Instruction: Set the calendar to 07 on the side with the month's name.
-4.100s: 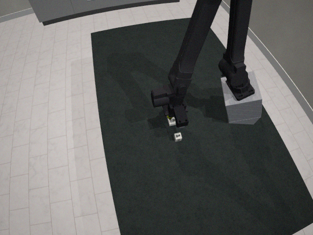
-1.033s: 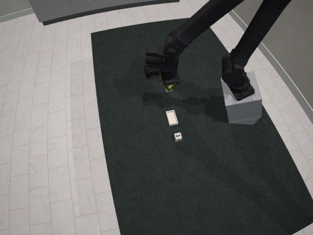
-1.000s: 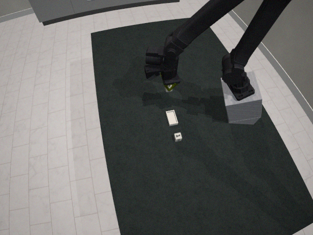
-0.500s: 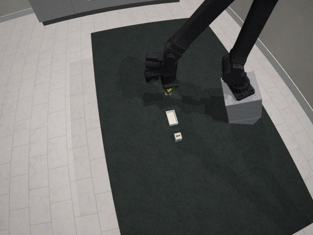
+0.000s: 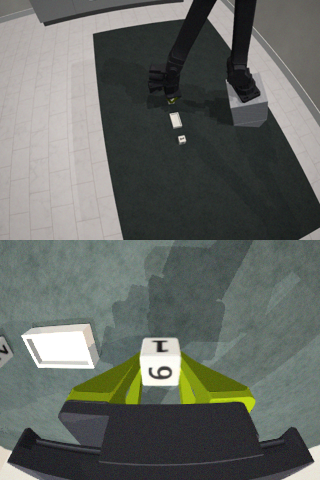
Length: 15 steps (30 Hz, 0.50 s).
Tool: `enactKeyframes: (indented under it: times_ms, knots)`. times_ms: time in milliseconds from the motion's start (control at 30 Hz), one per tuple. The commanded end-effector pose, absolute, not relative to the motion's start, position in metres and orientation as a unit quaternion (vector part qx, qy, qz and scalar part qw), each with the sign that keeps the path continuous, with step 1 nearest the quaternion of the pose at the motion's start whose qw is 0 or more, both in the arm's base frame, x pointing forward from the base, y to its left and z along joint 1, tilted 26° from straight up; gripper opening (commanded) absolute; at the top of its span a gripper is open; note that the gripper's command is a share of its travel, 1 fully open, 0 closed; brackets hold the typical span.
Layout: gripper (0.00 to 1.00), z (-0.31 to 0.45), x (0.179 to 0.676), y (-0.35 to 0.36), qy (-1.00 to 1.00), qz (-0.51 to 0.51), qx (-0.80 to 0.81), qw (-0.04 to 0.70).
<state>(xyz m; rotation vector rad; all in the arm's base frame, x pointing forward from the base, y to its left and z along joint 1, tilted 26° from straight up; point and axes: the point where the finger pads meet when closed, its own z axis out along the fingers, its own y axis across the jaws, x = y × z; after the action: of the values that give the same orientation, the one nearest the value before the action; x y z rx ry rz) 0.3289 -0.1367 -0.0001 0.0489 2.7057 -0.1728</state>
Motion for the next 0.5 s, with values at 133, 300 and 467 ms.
enactKeyframes:
  times_ms: [133, 300, 467]
  knots:
    - [0.26, -0.003, 0.346, -0.141, 0.971, -0.067, 0.021, 0.229]
    - [0.26, 0.004, 0.349, -0.142, 0.969, -0.071, 0.020, 0.237]
    - [0.26, 0.002, 0.347, -0.141, 0.970, -0.069, 0.020, 0.233]
